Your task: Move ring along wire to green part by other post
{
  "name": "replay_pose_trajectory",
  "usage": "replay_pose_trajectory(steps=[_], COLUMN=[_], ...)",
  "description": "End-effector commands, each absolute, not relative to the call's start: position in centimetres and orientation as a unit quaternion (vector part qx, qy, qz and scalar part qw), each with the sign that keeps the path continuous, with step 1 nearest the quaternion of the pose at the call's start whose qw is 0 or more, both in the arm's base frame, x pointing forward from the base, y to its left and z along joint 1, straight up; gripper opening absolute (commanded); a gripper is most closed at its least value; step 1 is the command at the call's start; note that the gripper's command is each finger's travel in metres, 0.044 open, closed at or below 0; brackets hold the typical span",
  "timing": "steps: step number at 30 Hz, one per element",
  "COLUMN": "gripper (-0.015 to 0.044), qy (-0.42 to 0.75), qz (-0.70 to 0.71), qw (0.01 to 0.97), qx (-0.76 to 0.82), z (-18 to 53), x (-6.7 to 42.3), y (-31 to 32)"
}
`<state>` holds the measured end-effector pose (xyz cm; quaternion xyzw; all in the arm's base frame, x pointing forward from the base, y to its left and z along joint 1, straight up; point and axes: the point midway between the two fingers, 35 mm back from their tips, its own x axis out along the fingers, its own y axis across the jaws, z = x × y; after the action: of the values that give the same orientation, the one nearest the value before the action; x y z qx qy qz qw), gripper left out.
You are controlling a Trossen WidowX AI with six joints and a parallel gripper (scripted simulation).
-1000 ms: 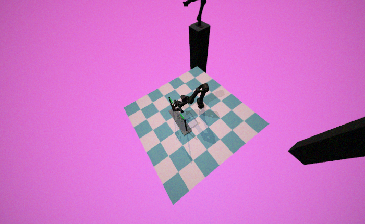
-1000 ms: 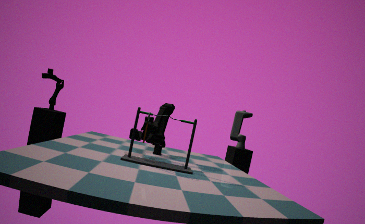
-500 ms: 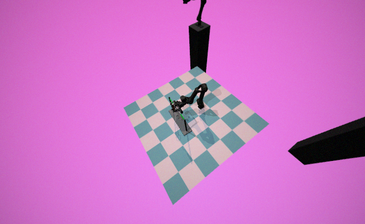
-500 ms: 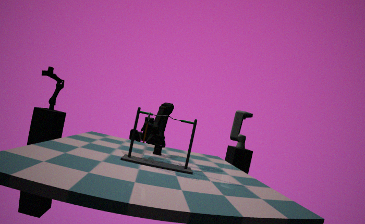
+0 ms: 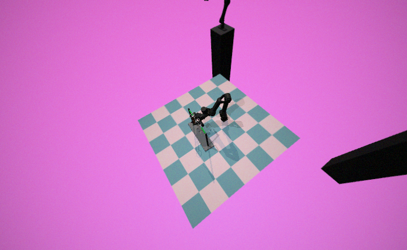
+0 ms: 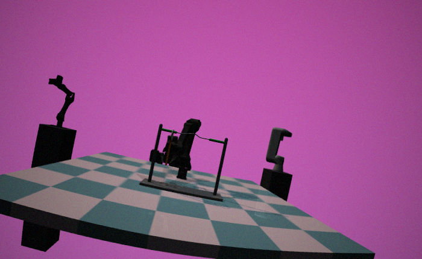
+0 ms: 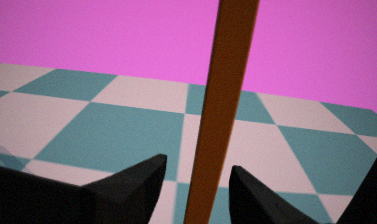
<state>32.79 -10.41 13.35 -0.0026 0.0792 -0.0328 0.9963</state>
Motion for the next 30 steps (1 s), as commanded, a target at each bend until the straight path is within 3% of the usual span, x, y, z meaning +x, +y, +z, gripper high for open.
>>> replay_pose_trajectory(steps=[1,11,30], gripper=[0.0108,-0.015,-0.015], qy=[0.079,0.079,0.079], qz=[-0.033,-0.033,-0.033], qw=[0.996,0.996,0.996], qx=[-0.003,-0.003,-0.003], z=[13.4,13.4,15.0], x=[32.8,32.8,32.8], y=[-10.4,-10.4,-10.4])
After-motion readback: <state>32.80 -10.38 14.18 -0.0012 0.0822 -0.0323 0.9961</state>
